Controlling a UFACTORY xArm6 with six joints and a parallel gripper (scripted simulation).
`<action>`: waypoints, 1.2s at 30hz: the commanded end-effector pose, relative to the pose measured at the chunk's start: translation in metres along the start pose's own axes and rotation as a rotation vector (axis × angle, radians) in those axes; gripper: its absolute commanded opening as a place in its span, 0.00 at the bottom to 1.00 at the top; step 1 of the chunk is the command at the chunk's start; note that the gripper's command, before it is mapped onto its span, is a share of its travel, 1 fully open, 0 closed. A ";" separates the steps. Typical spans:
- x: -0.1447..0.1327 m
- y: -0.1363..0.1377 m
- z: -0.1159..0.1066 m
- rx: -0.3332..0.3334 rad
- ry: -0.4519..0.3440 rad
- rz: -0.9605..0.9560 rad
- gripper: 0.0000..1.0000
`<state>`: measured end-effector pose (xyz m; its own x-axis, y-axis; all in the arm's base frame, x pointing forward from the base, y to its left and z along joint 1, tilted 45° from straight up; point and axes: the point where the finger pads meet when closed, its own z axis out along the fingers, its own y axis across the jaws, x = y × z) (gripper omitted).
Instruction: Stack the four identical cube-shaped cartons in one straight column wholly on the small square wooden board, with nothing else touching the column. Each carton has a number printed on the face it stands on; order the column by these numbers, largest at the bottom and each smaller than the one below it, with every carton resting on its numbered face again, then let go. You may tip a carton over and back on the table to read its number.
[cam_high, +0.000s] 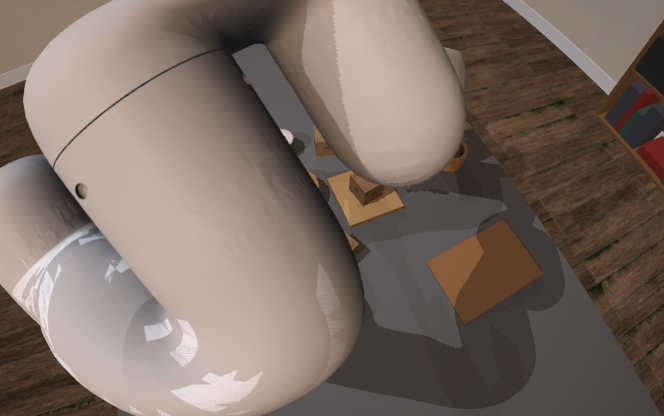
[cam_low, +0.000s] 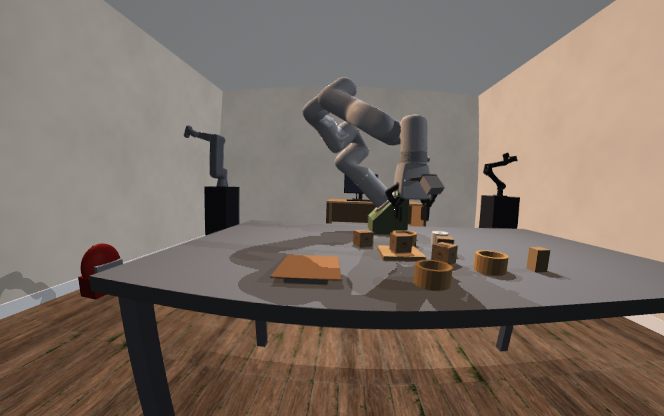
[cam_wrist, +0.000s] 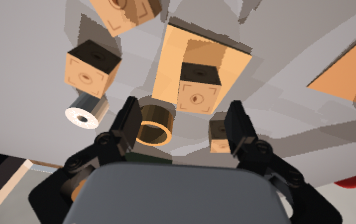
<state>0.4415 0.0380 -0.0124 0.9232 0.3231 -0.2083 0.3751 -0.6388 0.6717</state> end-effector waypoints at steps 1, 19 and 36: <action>0.056 -0.042 -0.008 0.000 -0.008 -0.278 1.00; 0.078 -0.063 -0.011 0.001 -0.008 -0.355 1.00; 0.078 -0.063 -0.007 0.001 -0.008 -0.355 1.00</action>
<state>0.4880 0.1077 -0.0658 0.7355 0.5171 -0.4377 0.6736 -0.4884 0.5548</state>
